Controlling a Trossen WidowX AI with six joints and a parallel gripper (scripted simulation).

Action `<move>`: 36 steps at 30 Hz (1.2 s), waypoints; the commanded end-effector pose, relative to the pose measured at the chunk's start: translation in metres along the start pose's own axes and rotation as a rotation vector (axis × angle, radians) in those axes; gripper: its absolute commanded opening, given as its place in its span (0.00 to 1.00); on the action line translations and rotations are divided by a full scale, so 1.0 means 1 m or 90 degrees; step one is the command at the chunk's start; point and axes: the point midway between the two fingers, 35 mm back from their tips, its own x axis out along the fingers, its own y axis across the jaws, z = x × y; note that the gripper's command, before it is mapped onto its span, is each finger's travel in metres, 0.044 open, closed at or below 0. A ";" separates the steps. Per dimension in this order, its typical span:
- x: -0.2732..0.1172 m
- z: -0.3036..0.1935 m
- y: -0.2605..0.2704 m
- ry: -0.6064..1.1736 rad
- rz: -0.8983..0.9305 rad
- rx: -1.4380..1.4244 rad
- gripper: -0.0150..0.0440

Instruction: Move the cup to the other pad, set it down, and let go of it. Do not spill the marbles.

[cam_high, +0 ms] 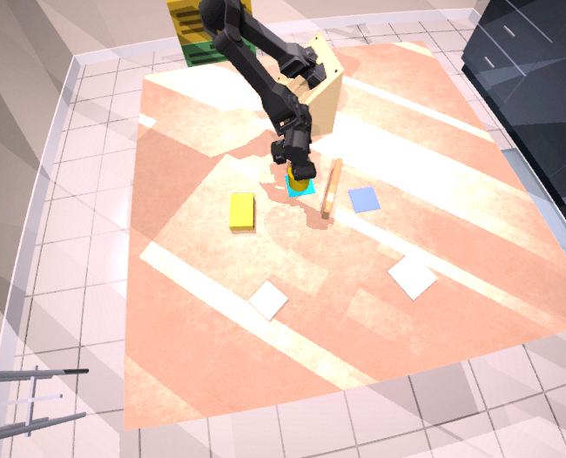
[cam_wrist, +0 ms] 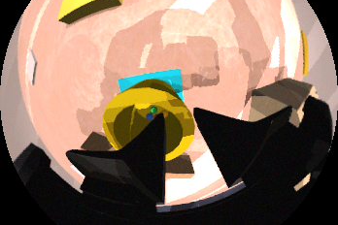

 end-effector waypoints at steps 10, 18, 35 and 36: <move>-0.014 0.000 0.002 0.001 0.001 0.002 0.50; -0.023 -0.001 0.002 0.003 0.001 0.001 0.50; -0.042 -0.005 0.001 0.004 -0.001 -0.001 0.50; -0.043 -0.005 0.000 0.004 -0.001 -0.001 0.50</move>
